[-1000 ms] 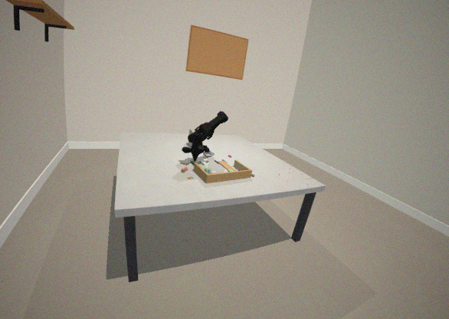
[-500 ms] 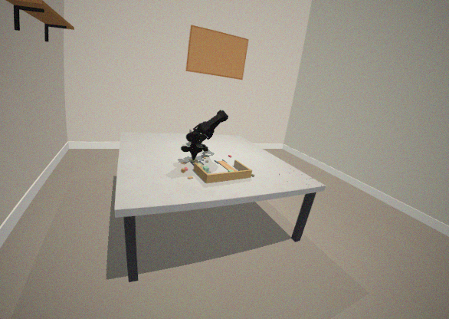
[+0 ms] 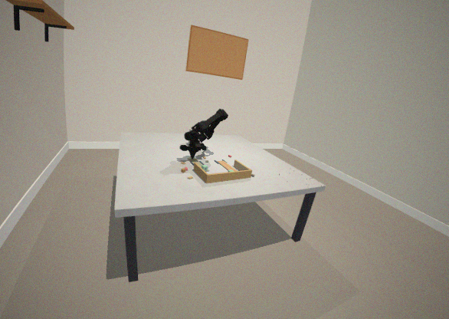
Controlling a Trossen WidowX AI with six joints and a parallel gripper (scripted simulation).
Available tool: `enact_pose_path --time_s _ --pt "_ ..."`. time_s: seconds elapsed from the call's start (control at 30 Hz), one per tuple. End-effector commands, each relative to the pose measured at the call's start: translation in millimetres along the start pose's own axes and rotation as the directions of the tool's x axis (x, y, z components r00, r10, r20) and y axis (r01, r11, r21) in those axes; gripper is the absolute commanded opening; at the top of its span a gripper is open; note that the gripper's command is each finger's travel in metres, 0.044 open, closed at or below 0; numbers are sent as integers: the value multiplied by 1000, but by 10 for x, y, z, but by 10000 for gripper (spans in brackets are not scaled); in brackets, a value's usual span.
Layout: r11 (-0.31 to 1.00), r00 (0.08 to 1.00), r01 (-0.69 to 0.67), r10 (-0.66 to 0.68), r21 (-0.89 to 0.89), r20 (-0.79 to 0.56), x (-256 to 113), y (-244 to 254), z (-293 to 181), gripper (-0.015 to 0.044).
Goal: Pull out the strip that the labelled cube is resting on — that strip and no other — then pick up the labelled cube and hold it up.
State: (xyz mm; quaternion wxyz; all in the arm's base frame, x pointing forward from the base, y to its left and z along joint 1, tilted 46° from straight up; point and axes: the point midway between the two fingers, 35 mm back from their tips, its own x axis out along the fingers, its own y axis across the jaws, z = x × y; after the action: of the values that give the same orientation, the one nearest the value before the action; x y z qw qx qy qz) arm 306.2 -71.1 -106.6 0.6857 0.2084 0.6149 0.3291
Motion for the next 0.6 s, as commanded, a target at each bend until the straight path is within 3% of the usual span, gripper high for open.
enact_pose_path --time_s 0.0,0.57 --pt "1000 1000 -10 10 8 -30 67 29 -142 0" --pt "1000 999 -9 10 8 -31 60 32 -395 0"
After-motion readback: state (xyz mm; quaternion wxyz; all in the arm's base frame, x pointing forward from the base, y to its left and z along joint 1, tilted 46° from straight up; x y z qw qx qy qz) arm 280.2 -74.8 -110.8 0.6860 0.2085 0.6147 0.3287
